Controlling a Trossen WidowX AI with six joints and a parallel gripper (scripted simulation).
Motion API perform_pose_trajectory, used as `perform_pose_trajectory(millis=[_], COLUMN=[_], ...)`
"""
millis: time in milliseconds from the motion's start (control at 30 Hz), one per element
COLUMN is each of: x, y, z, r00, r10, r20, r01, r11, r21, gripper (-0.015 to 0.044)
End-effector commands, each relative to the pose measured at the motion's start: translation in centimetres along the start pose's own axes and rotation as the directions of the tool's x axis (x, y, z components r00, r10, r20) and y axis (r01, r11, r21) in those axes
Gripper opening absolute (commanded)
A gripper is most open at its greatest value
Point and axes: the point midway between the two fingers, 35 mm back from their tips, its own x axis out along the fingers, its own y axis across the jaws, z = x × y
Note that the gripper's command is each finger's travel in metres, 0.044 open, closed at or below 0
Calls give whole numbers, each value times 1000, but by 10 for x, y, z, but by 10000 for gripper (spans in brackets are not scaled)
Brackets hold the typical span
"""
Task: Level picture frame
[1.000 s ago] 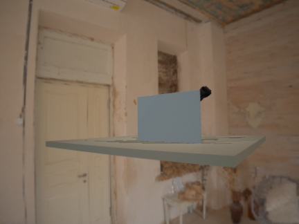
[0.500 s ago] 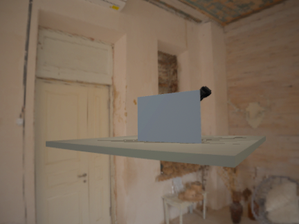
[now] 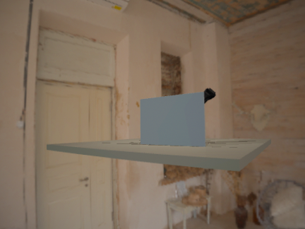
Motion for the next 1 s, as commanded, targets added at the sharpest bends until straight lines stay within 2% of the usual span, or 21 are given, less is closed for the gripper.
perform_pose_trajectory(millis=[0, 300, 467, 800, 967], x=[-18, -92, -90, -125, -128], y=[1, -3, 0, 51, 53], z=[-4, 0, -2, 16, 17], r00=[1000, 1000, 1000, 1000, 1000], r10=[0, 3, 5, 1, 1], r20=[3, 8, 1, 10, 11], r01=[-1, -4, -5, -5, -5], r11=[1000, 990, 991, 911, 903], r21=[30, 141, 137, 412, 430], gripper=[260, 260, 260, 260, 260])
